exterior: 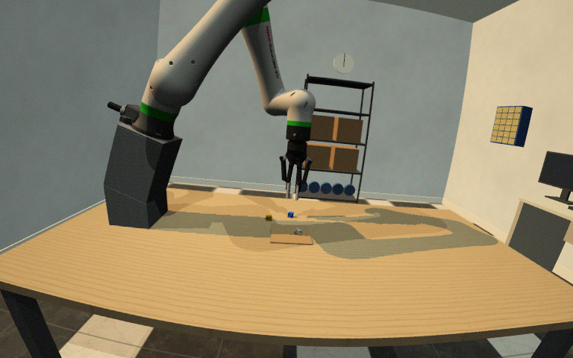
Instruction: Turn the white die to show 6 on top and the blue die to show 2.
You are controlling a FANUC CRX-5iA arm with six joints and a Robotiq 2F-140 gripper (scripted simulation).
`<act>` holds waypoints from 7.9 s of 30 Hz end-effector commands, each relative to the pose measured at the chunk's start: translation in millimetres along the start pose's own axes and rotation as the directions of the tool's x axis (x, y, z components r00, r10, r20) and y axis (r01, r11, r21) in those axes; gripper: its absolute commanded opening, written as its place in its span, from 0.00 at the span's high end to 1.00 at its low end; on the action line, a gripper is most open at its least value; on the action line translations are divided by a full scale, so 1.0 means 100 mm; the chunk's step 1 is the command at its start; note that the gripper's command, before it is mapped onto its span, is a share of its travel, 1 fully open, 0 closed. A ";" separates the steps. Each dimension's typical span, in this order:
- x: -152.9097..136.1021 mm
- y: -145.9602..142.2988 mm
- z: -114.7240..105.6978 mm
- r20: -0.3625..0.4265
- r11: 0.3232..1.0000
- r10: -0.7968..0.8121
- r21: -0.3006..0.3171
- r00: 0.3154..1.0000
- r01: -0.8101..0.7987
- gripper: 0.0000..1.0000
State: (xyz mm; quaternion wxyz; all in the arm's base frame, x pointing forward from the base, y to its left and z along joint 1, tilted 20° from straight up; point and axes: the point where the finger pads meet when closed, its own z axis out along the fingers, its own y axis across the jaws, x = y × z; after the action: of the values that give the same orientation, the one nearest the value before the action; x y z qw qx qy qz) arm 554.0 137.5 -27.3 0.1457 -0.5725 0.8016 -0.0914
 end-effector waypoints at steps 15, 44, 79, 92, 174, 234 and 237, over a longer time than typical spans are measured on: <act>0.00 0.00 0.04 -0.001 1.000 0.001 0.001 1.000 -0.001 0.79; 0.00 0.00 0.40 -0.001 1.000 0.001 0.001 1.000 -0.001 0.79; 0.00 0.01 0.52 -0.001 1.000 0.001 0.001 1.000 -0.001 0.79; 0.00 0.01 0.52 -0.001 1.000 0.001 0.001 1.000 -0.001 0.79; 0.00 0.00 0.78 -0.001 1.000 0.001 0.001 1.000 -0.001 0.91; 0.00 0.01 -0.22 -0.001 1.000 0.001 0.001 1.000 -0.001 0.91; 0.00 0.01 -0.22 -0.001 1.000 0.001 0.001 1.000 -0.001 0.91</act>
State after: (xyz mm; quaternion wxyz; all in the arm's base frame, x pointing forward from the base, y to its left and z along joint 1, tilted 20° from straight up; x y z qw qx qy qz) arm 546.0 137.2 -7.3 0.1454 -0.5721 0.8019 -0.0922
